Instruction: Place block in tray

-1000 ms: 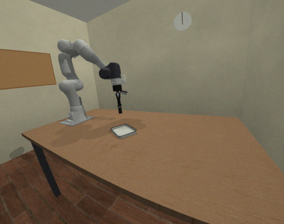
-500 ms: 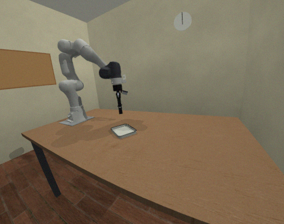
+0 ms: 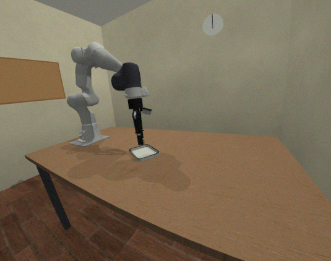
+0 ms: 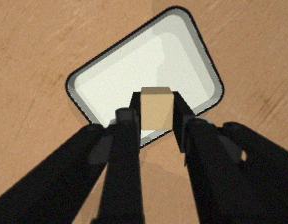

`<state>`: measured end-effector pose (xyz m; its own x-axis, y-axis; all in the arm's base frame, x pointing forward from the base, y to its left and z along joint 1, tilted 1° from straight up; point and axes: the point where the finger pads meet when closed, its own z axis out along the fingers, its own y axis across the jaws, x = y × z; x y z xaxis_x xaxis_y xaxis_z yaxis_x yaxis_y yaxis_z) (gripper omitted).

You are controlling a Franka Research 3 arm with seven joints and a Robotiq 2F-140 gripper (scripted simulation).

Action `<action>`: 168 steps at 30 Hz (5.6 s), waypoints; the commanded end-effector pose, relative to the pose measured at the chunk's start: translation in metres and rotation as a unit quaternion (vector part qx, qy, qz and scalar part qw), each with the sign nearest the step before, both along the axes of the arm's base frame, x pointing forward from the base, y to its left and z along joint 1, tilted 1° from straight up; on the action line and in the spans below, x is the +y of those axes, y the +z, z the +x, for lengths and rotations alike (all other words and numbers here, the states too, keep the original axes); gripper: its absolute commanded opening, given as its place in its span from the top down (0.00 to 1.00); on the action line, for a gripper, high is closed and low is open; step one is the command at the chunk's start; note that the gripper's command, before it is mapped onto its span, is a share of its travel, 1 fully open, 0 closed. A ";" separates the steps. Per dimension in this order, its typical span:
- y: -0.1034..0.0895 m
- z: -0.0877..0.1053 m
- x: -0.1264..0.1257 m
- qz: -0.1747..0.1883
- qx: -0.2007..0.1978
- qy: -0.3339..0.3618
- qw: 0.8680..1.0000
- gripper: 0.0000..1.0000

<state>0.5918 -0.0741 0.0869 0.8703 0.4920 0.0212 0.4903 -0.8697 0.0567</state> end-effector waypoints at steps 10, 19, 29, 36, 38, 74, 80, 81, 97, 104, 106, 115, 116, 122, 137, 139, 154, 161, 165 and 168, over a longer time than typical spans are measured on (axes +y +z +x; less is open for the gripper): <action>-0.005 0.003 0.006 0.019 0.029 0.080 0.996 0.90; -0.005 0.003 0.006 0.019 0.029 0.080 0.996 0.90; -0.005 0.003 0.006 0.019 0.029 0.080 0.996 0.90; -0.005 0.003 0.006 0.019 0.029 0.080 0.996 0.90; -0.005 0.003 0.006 0.019 0.029 0.080 0.996 0.90; -0.047 0.002 0.005 0.019 0.029 0.080 0.996 0.90; -0.054 0.002 0.005 0.019 0.029 0.080 0.996 0.90; -0.055 0.002 0.005 0.019 0.029 0.080 0.996 0.90; -0.055 0.002 0.005 0.019 0.029 0.080 0.996 0.90; -0.055 0.002 0.005 0.019 0.029 0.080 0.996 0.90; -0.055 0.002 0.005 0.019 0.029 0.080 0.996 0.90; -0.055 0.004 0.005 0.019 0.029 0.080 0.996 0.90; -0.055 0.004 0.005 0.019 0.029 0.080 0.996 0.90; -0.055 0.004 0.005 0.019 0.029 0.080 0.996 0.90; -0.056 0.004 0.005 0.019 0.029 0.080 0.996 0.90; -0.056 0.004 0.005 0.019 0.029 0.080 0.996 0.90; -0.057 0.004 0.005 0.019 0.029 0.080 0.996 0.90; -0.057 0.004 0.005 0.019 0.029 0.080 0.996 0.90; -0.057 0.004 0.005 0.019 0.029 0.080 0.996 0.64; -0.057 0.004 0.005 0.019 0.029 0.080 0.996 0.64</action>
<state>0.5939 -0.0687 0.0302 0.7815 0.6239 -0.0090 0.6238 -0.7815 -0.0081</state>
